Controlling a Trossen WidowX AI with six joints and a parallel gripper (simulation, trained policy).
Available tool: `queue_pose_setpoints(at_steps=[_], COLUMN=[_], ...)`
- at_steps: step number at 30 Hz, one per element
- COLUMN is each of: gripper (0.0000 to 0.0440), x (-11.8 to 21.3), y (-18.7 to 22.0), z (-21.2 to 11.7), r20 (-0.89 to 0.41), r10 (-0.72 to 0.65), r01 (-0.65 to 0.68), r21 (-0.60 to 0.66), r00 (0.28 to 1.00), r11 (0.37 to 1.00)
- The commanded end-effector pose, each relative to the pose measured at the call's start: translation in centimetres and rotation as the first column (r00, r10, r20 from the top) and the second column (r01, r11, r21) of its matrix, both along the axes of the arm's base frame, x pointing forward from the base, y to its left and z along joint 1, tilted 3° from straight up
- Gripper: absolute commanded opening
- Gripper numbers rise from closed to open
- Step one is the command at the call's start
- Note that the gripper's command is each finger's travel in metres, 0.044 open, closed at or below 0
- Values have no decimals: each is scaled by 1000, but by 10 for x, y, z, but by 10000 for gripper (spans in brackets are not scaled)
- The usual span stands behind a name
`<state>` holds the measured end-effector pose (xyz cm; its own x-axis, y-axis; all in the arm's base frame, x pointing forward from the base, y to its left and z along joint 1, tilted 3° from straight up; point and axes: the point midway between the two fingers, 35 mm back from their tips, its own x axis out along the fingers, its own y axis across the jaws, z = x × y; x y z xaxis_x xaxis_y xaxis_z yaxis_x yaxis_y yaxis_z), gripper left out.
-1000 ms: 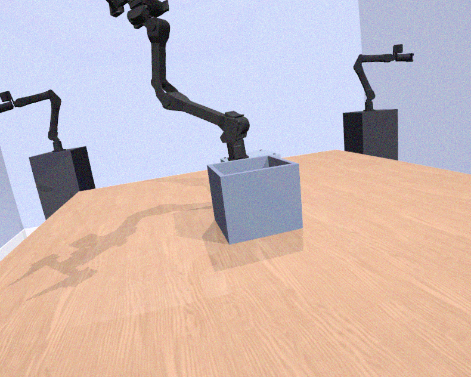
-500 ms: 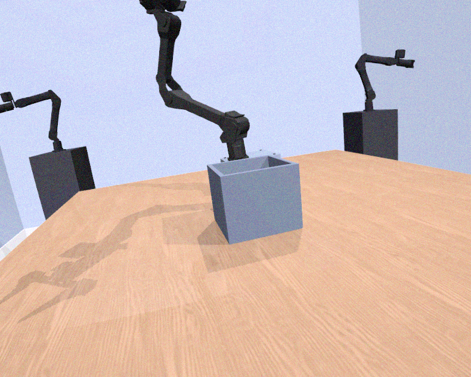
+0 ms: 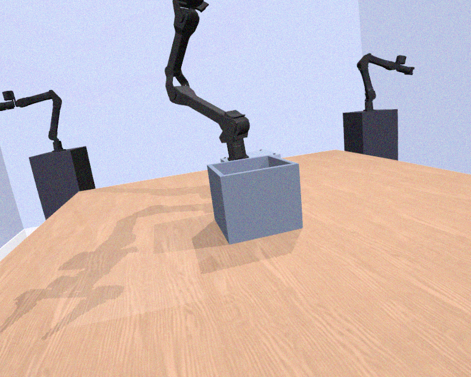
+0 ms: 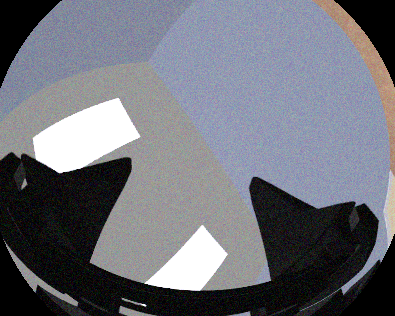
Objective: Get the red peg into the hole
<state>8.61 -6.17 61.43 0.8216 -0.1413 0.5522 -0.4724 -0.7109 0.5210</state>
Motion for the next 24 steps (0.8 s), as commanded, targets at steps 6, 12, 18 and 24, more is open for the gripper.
queue_pose_setpoints(at_steps=[6,12,18,24], gripper=[440,440,440,440], x=[40,68,93,116], y=[59,94,125,151], z=[-29,-58,-93,-133], r20=[-89,-187,-287,-404], r10=[56,85,124,151], r01=[-71,-138,-225,-321], r21=[-182,-287,-354,-396], r00=[994,979,950,902], r11=[981,948,908,860])
